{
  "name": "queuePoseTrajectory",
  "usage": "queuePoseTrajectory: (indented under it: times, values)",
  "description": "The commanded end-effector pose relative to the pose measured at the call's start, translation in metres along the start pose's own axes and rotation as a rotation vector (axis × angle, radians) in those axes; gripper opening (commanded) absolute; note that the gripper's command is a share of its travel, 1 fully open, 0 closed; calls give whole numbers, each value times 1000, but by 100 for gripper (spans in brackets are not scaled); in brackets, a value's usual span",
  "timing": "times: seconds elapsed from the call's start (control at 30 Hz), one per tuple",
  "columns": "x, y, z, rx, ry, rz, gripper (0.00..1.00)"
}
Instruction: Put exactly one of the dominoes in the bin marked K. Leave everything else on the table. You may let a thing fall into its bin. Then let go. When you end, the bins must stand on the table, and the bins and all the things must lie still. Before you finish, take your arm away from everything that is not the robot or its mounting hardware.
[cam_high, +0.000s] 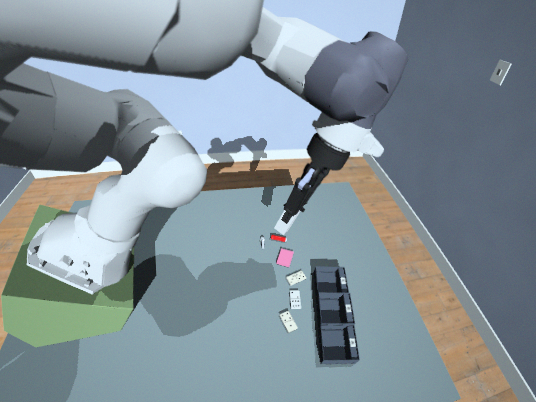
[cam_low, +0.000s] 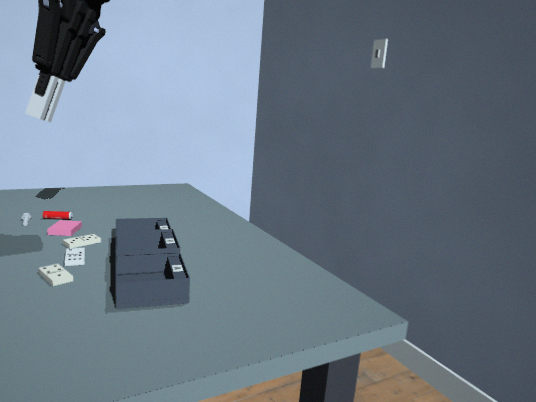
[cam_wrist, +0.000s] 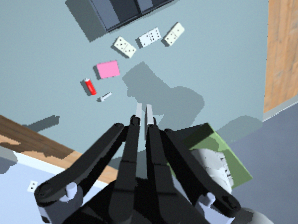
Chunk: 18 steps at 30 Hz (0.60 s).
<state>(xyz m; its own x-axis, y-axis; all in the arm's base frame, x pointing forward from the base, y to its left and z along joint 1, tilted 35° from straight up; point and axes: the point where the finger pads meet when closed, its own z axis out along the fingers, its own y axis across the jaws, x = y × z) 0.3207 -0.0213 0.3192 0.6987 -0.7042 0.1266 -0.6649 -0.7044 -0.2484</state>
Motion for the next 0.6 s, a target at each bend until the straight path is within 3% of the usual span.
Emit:
queuePoseTrajectory:
  times: [0.0,0.57]
  values:
    - [5,3,1,19,31,-148,5]
    - [15,4,0,102,165,-433,5]
